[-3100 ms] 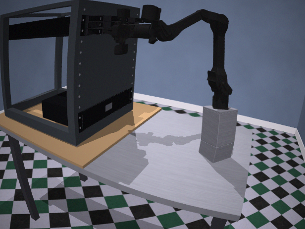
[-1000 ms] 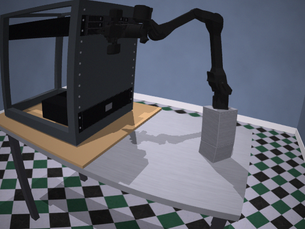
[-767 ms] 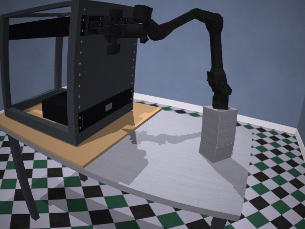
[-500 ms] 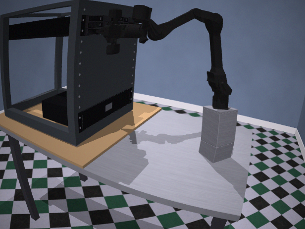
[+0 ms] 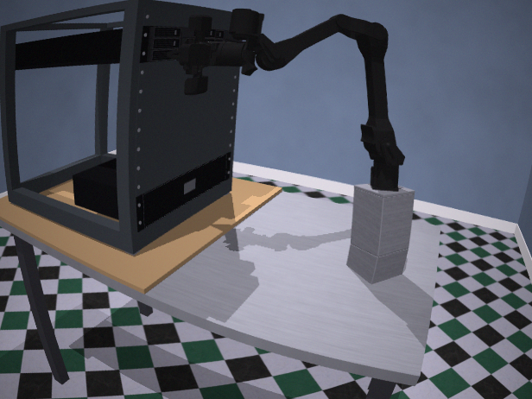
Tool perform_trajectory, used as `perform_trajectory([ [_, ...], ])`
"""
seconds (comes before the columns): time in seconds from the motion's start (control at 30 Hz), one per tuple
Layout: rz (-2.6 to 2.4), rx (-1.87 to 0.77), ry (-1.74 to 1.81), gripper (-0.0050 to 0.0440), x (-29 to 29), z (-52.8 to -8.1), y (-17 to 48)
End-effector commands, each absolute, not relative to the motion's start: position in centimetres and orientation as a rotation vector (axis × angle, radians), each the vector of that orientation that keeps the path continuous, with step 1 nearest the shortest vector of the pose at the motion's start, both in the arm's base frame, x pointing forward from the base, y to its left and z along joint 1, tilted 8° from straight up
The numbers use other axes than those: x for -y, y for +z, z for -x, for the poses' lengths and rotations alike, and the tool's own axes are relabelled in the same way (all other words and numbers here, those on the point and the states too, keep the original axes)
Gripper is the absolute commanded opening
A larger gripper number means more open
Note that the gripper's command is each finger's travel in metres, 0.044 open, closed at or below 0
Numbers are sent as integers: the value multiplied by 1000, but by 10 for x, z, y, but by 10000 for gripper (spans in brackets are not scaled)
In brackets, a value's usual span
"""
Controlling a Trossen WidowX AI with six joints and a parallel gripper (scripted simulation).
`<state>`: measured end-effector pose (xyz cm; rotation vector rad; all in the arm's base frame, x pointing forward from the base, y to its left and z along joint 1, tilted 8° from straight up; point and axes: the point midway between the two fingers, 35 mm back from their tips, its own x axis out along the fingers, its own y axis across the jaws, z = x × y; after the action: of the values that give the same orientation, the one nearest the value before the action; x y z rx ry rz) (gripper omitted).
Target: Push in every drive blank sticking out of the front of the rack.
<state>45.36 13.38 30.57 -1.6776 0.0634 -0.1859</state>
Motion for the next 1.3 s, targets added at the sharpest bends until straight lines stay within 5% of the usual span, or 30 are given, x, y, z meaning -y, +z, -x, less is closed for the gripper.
perform_trajectory([
  [0.0,1662,-47,-200,-50,-133,-455,316],
  [1.27,1662,-47,-200,-50,-132,-461,317],
])
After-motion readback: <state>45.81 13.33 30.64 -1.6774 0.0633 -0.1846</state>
